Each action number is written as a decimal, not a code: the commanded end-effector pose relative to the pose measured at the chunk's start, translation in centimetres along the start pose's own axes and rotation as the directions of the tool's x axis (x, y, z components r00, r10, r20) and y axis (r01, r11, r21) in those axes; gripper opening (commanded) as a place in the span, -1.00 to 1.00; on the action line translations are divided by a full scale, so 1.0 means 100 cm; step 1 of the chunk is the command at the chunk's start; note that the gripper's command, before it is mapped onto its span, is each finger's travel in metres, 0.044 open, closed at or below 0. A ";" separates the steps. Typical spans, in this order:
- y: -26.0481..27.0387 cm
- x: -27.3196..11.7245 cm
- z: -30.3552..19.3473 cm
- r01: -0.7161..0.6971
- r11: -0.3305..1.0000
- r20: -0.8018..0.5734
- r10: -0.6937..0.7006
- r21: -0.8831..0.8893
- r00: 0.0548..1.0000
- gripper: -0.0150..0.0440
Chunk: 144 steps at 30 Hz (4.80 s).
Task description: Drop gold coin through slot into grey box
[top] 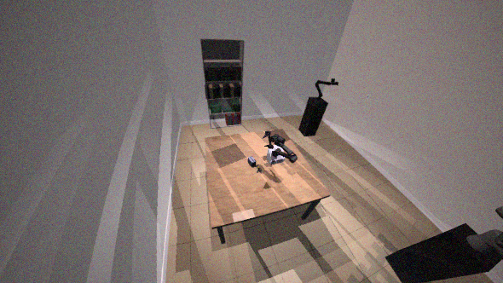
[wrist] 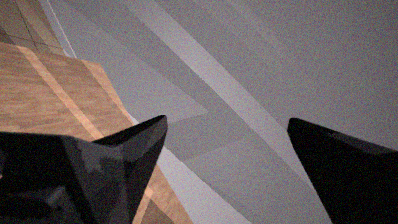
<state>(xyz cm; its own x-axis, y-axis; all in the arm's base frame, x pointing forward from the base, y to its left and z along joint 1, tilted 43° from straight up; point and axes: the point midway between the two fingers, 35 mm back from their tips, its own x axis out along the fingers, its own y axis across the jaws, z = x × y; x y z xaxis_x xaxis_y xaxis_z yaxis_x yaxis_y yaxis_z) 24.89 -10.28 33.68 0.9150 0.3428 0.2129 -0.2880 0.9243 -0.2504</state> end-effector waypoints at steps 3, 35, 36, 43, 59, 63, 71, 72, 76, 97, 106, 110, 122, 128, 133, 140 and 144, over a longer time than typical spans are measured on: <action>-0.004 0.007 -0.006 0.015 0.999 -0.003 -0.015 0.039 1.000 0.60; 0.179 0.058 -0.200 -0.516 0.713 -0.612 0.689 0.475 0.389 0.05; 0.187 0.054 -0.200 -0.539 0.684 -0.612 0.712 0.492 0.345 0.05; 0.235 0.010 -0.195 -0.669 0.422 -0.564 0.825 0.612 0.004 0.05; 0.259 0.005 -0.205 -0.677 0.393 -0.555 0.831 0.623 -0.028 0.05; 0.269 0.004 -0.210 -0.677 0.393 -0.554 0.832 0.623 -0.027 0.05; 0.281 0.005 -0.219 -0.677 0.392 -0.554 0.832 0.623 -0.027 0.05; 0.282 0.005 -0.220 -0.677 0.392 -0.554 0.832 0.623 -0.027 0.05; 0.287 0.006 -0.224 -0.678 0.392 -0.555 0.832 0.622 -0.027 0.05; 0.314 0.006 -0.243 -0.678 0.393 -0.555 0.831 0.622 -0.027 0.05; 0.327 0.006 -0.251 -0.677 0.392 -0.554 0.832 0.622 -0.027 0.05; 0.332 0.005 -0.254 -0.677 0.392 -0.553 0.833 0.623 -0.027 0.05; 0.340 0.004 -0.258 -0.677 0.391 -0.551 0.834 0.624 -0.026 -0.39; 0.340 0.004 -0.258 -0.677 0.391 -0.551 0.834 0.624 -0.026 -0.49; 0.339 0.004 -0.257 -0.677 0.391 -0.551 0.834 0.624 -0.026 -0.49; 0.326 0.007 -0.251 -0.677 0.393 -0.555 0.831 0.622 -0.027 -0.49; 0.317 0.008 -0.246 -0.677 0.394 -0.557 0.830 0.621 -0.027 -0.49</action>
<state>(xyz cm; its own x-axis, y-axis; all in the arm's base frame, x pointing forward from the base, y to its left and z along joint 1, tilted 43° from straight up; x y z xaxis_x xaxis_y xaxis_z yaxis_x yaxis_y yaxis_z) 23.20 15.59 2.05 -0.1095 0.6644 -0.7393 -0.9052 0.2405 0.3503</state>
